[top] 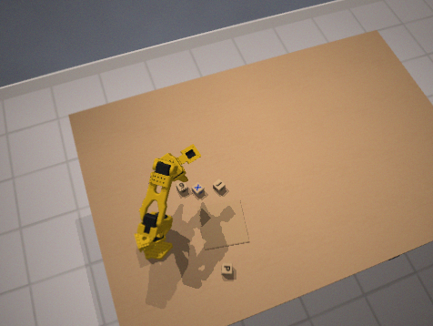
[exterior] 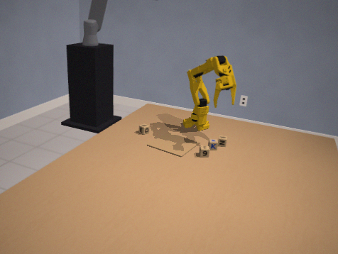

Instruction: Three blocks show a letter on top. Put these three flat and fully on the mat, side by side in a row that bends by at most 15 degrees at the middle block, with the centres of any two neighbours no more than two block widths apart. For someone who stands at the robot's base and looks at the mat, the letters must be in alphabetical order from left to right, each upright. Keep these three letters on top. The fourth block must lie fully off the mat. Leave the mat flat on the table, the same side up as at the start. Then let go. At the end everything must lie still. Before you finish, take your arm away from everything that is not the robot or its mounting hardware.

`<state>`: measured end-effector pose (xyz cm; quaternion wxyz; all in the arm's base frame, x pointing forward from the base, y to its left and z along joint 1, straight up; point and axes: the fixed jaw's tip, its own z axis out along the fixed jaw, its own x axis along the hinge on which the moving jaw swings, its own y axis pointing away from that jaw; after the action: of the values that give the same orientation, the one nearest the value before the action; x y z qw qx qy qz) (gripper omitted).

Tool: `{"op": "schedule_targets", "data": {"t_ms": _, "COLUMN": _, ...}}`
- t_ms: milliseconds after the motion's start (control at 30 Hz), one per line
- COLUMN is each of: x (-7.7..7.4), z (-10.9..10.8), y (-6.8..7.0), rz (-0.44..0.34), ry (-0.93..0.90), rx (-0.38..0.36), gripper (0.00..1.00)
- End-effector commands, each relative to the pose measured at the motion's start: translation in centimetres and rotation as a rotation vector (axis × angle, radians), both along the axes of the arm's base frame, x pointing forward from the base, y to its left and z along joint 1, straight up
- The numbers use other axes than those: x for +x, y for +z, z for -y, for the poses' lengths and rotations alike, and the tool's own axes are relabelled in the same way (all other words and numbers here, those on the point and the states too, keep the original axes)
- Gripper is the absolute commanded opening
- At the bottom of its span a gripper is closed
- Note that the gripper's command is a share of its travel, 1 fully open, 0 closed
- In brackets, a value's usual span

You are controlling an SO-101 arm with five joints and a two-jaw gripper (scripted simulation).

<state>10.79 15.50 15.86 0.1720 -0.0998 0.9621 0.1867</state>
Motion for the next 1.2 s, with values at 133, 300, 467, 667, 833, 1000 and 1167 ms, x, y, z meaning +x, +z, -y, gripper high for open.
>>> {"op": "schedule_targets", "data": {"t_ms": 133, "x": 0.4, "z": -0.1, "y": 1.1, "rz": 0.060, "ry": 0.041, "rx": 0.025, "gripper": 0.35}}
{"op": "schedule_targets", "data": {"t_ms": 300, "x": 0.7, "z": 0.0, "y": 1.1, "rz": 0.095, "ry": 0.096, "rx": -0.003, "gripper": 0.35}}
{"op": "schedule_targets", "data": {"t_ms": 467, "x": 1.2, "z": 0.1, "y": 1.2, "rz": 0.142, "ry": 0.171, "rx": -0.042, "gripper": 0.35}}
{"op": "schedule_targets", "data": {"t_ms": 667, "x": 1.7, "z": 0.3, "y": 1.2, "rz": 0.187, "ry": 0.244, "rx": -0.081, "gripper": 0.35}}
{"op": "schedule_targets", "data": {"t_ms": 833, "x": 2.3, "z": 0.5, "y": 1.2, "rz": 0.249, "ry": 0.350, "rx": -0.139, "gripper": 0.35}}
{"op": "schedule_targets", "data": {"t_ms": 1000, "x": 3.1, "z": 0.9, "y": 1.2, "rz": 0.315, "ry": 0.469, "rx": -0.206, "gripper": 0.35}}
{"op": "schedule_targets", "data": {"t_ms": 1167, "x": 3.6, "z": 1.1, "y": 1.2, "rz": 0.356, "ry": 0.545, "rx": -0.251, "gripper": 0.35}}
